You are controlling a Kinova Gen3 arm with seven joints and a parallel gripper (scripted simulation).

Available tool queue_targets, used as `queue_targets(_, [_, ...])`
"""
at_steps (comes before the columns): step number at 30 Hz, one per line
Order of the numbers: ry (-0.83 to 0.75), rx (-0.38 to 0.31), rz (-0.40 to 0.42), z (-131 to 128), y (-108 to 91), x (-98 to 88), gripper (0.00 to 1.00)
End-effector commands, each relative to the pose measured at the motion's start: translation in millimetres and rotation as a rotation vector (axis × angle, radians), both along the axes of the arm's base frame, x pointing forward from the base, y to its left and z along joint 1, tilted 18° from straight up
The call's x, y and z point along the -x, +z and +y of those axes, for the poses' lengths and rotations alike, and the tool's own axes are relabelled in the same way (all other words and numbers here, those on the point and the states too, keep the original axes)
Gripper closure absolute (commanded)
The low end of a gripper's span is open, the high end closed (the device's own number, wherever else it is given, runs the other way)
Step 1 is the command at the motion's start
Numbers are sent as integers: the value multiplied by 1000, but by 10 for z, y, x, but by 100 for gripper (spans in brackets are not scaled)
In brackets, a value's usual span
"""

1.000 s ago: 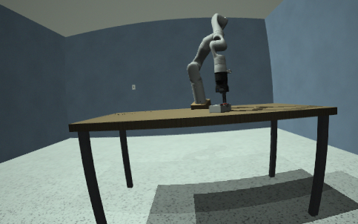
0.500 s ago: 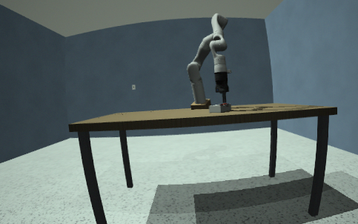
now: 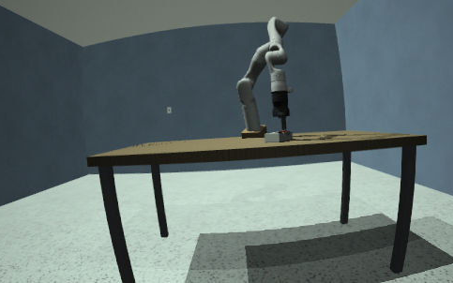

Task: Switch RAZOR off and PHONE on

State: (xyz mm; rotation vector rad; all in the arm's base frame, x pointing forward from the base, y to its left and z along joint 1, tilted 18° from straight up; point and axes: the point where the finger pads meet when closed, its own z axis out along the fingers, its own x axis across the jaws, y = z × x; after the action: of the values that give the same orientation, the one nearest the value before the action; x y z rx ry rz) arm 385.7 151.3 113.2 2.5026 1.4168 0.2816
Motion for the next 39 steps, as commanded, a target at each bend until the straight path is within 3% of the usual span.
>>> queue_targets(1, [0, -1, -1, 3, 4, -2, 100])
queue_targets(39, [0, -1, -1, -6, -67, -24, 100])
